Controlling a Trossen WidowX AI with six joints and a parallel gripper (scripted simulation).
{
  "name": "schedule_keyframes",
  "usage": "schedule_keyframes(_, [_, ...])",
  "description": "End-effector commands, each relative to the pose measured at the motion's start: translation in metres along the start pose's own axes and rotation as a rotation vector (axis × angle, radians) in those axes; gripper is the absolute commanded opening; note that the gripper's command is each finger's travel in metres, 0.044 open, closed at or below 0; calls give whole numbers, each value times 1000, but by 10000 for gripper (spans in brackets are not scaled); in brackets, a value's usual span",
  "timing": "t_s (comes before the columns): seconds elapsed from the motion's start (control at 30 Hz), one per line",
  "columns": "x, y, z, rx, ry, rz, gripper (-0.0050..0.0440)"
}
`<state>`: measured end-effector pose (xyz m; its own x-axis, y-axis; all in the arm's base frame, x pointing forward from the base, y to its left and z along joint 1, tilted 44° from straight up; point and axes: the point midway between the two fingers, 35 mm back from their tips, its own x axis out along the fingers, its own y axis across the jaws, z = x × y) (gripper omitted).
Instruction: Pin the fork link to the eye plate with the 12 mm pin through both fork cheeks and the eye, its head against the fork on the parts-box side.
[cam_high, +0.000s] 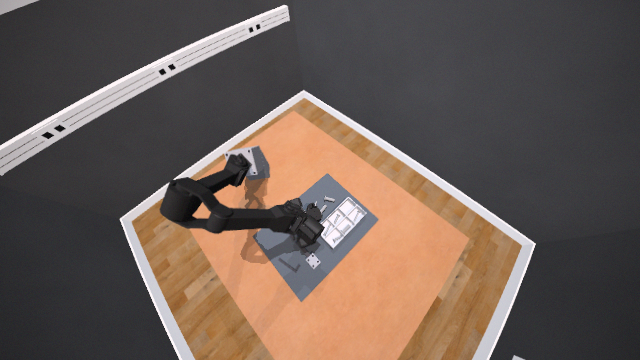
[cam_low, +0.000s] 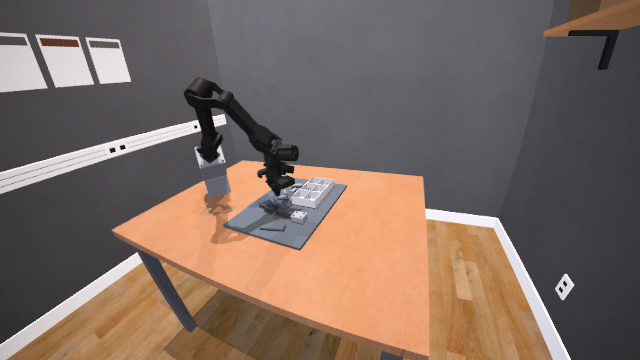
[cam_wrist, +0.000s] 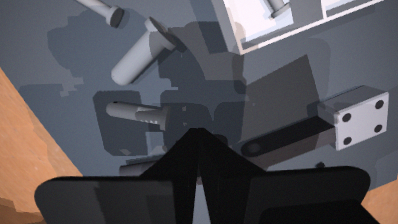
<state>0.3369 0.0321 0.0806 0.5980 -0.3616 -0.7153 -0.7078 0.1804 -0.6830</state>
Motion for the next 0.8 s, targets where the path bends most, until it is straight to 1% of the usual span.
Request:
schedule_keyframes(0.0, [2, 1, -1, -8, 2, 2, -50])
schedule_keyframes(0.53, [15, 0, -1, -27, -1, 3, -50])
schedule_keyframes(0.77, [25, 0, -1, -27, -1, 2, -50])
